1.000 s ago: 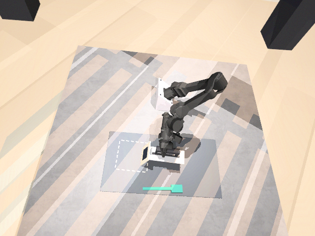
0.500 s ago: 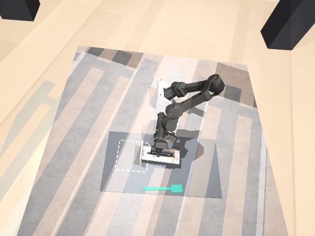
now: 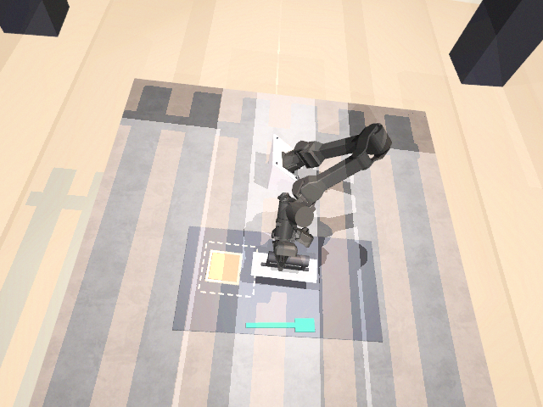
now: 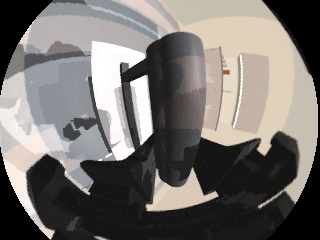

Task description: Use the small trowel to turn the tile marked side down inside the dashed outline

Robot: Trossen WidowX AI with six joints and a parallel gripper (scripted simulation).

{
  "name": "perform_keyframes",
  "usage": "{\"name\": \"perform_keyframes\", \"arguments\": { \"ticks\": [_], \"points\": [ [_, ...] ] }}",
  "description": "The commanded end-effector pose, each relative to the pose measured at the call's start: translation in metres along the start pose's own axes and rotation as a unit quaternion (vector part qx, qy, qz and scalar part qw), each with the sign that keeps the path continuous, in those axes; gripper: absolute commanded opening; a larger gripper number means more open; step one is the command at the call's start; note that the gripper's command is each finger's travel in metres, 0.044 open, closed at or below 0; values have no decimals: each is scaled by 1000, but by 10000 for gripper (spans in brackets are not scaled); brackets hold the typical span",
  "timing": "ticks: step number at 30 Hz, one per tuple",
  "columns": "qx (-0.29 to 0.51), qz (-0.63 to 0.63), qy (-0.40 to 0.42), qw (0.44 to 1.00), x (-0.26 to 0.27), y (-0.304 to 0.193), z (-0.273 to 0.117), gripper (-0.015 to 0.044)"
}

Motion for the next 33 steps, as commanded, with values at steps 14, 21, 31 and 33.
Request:
{"name": "perform_keyframes", "arguments": {
  "ticks": [14,21,31,33],
  "points": [
    [1,0,-8,1000,-10,39,-15,0],
    [1,0,-8,1000,-10,39,-15,0],
    [1,0,-8,1000,-10,39,-15,0],
    [1,0,-8,1000,-10,39,-15,0]
  ]
}}
Point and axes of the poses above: the point midway between the two fingers, 35 mm back from their tips, its own z axis out along the fingers, its own x axis across the jaws, y = z × x, the point moved 8 cm from there along -z, back along the fingers, and after that the axes turned 8 degrees about z, right-handed, at the moved point
